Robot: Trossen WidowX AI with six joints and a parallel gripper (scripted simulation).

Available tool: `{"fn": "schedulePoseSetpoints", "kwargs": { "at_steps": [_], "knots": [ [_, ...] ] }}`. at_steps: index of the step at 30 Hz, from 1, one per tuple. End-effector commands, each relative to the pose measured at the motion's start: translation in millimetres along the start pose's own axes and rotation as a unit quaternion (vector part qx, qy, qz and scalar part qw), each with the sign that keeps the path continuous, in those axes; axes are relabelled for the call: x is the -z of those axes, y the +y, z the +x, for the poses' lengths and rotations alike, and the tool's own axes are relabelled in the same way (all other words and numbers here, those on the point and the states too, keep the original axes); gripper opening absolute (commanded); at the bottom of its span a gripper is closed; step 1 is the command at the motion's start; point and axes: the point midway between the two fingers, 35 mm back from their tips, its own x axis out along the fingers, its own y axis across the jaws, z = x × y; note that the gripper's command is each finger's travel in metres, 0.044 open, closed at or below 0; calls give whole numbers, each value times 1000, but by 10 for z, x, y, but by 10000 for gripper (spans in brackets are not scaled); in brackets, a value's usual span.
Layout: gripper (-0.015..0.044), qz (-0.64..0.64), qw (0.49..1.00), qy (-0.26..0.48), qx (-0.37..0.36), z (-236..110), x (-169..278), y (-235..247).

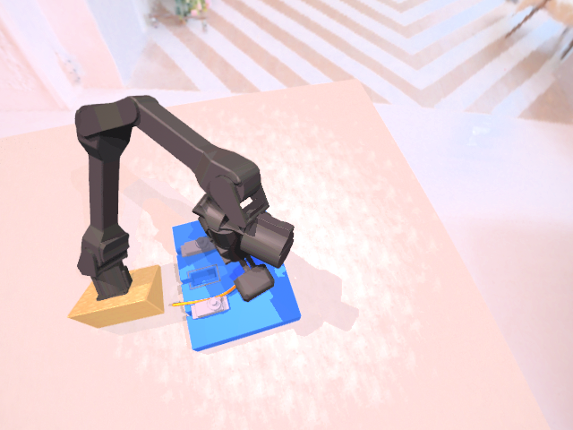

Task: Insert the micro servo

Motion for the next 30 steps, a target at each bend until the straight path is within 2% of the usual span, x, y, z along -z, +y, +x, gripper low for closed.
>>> {"fn": "schedulePoseSetpoints", "kwargs": {
  "at_steps": [1, 6, 25, 30],
  "knots": [
    [440, -5, 1000, 2, -6, 54, -22, -3],
    [440, -6, 1000, 2, -6, 241, -19, 0],
    [440, -6, 1000, 1, -6, 449, -21, 6],
    [309, -6, 1000, 1, -6, 449, -21, 6]
  ]
}}
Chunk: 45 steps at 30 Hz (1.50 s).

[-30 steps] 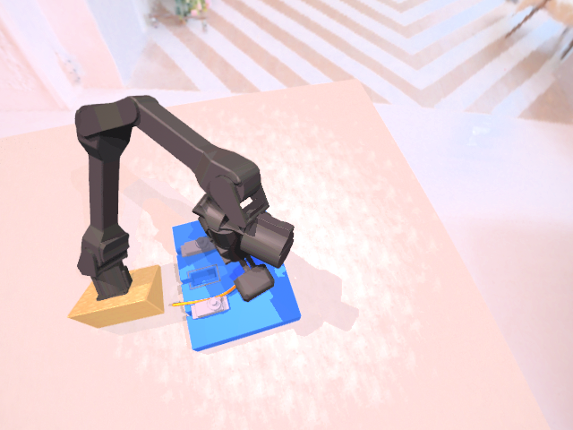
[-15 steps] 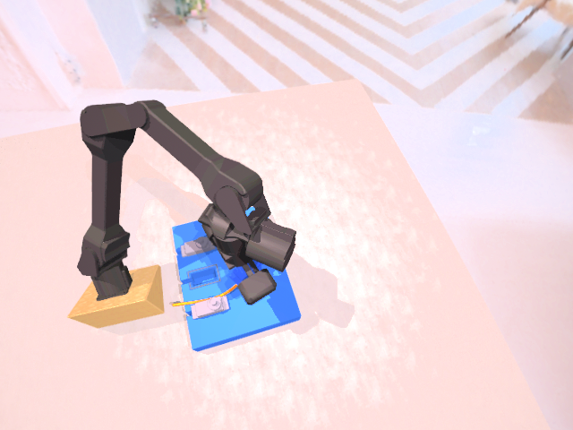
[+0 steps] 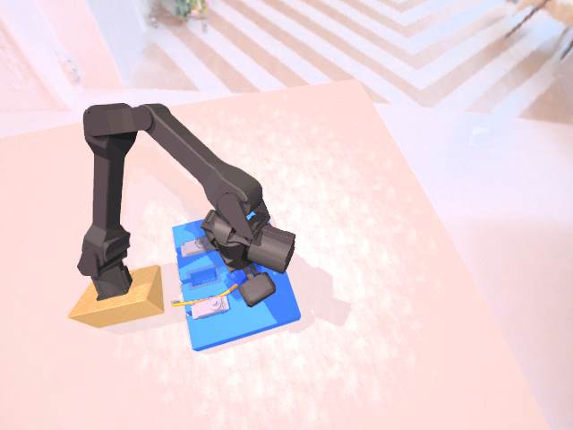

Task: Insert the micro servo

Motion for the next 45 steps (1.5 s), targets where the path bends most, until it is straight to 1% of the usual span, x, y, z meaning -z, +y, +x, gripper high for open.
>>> {"fn": "schedulePoseSetpoints", "kwargs": {
  "at_steps": [1, 7, 12, 15, 16, 22, 45],
  "knots": [
    [282, 2, 1000, -1, -2, 19, 1, -1],
    [125, 2, 1000, -1, -2, 19, 1, -1],
    [92, 2, 1000, -1, -2, 19, 1, -1],
    [13, 2, 1000, -1, -2, -28, 0, -2],
    [0, 2, 1000, -1, -2, -57, -1, -3],
    [0, 2, 1000, -1, -2, -278, 34, 54],
    [0, 2, 1000, 0, -2, -280, 71, 87]
  ]
}}
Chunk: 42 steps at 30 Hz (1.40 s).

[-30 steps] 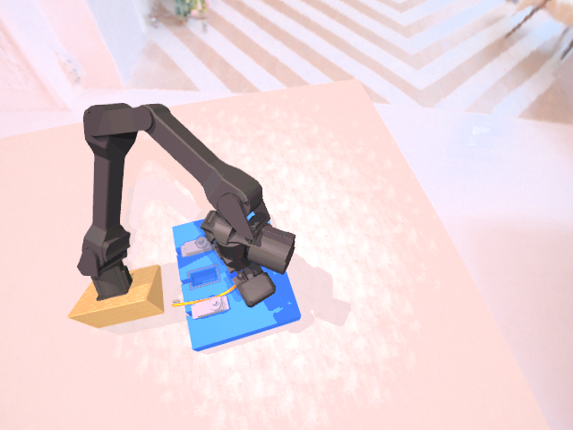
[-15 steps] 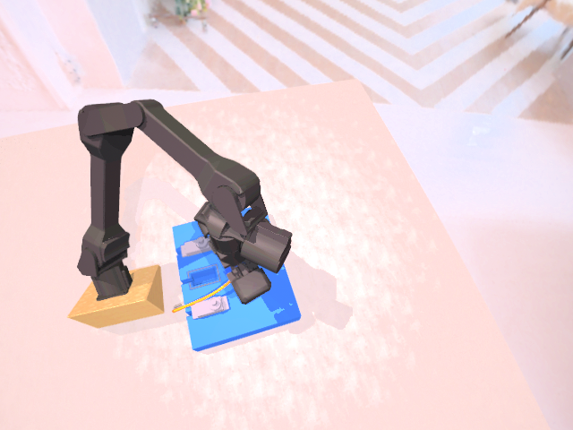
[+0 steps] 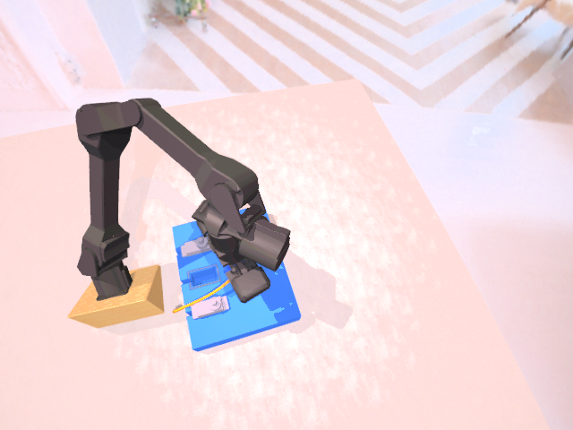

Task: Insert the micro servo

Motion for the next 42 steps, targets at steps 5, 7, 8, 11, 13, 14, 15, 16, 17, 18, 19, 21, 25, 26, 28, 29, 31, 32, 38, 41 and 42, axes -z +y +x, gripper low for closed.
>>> {"fn": "schedulePoseSetpoints", "kwargs": {
  "at_steps": [5, 7, 8, 11, 13, 14, 15, 16, 17, 18, 19, 21, 25, 26, 28, 29, 31, 32, 38, 41, 42],
  "knots": [
    [0, -2, 1000, -2, 4, -33, 4, 17],
    [0, -2, 1000, -2, 4, -33, 4, 18],
    [0, -2, 1000, -2, 4, -33, -3, 18],
    [0, -2, 1000, -2, 4, -34, -66, 20],
    [0, -2, 1000, -3, 4, -35, -130, 22],
    [0, -2, 1000, -3, 4, -34, -154, 24],
    [0, -2, 1000, -3, 4, -34, -170, 25],
    [0, -2, 1000, -3, 4, -34, -175, 25],
    [0, -2, 1000, -3, 4, -34, -178, 33],
    [0, -2, 1000, -3, 4, -34, -183, 51],
    [0, -2, 1000, -3, 4, -34, -189, 73],
    [0, -2, 1000, -3, 4, -34, -208, 140],
    [0, -2, 1000, -3, 4, -32, -230, 226],
    [0, -2, 1000, -3, 4, -32, -230, 226],
    [0, 1, 1000, -3, 4, -32, -230, 226],
    [0, 6, 1000, -3, 4, -32, -230, 226],
    [0, 23, 1000, -3, 4, -32, -230, 226],
    [0, 34, 999, -3, 4, -32, -230, 226],
    [0, 98, 995, -3, 3, -33, -229, 226],
    [0, 98, 995, -3, 3, -33, -229, 226],
    [0, 98, 995, -3, 3, -33, -224, 227]
  ]
}}
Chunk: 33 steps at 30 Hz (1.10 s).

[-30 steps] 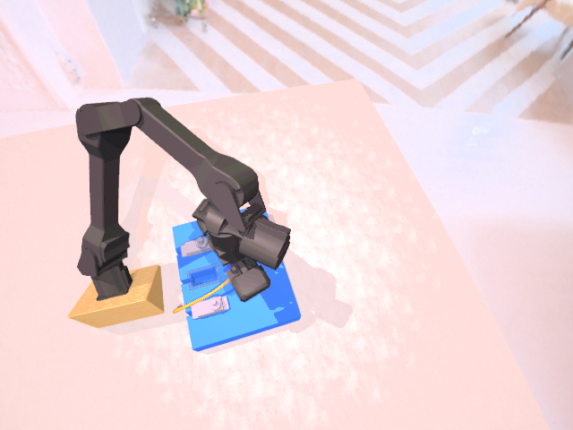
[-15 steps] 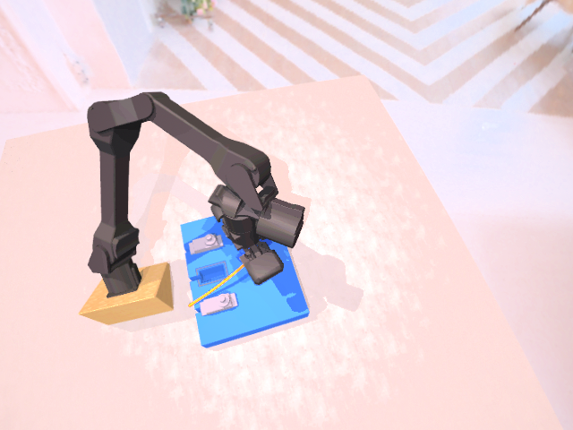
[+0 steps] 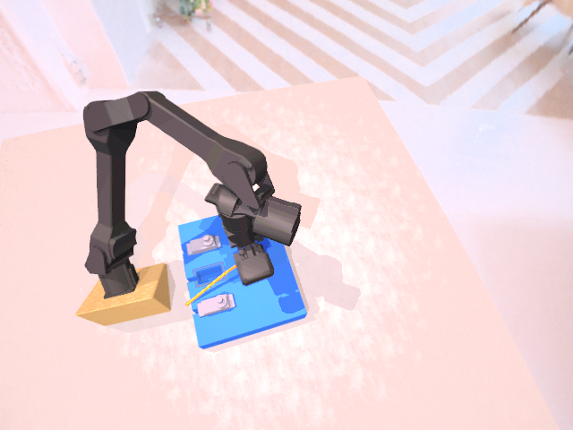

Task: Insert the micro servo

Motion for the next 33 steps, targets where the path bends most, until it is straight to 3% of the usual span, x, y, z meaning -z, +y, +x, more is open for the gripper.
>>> {"fn": "schedulePoseSetpoints", "kwargs": {
  "at_steps": [1, 33],
  "knots": [
    [0, 9, 1000, -5, 1, -28, 12, 19],
    [0, 44, 999, -2, 1, -16, 1081, 104]
  ]
}}
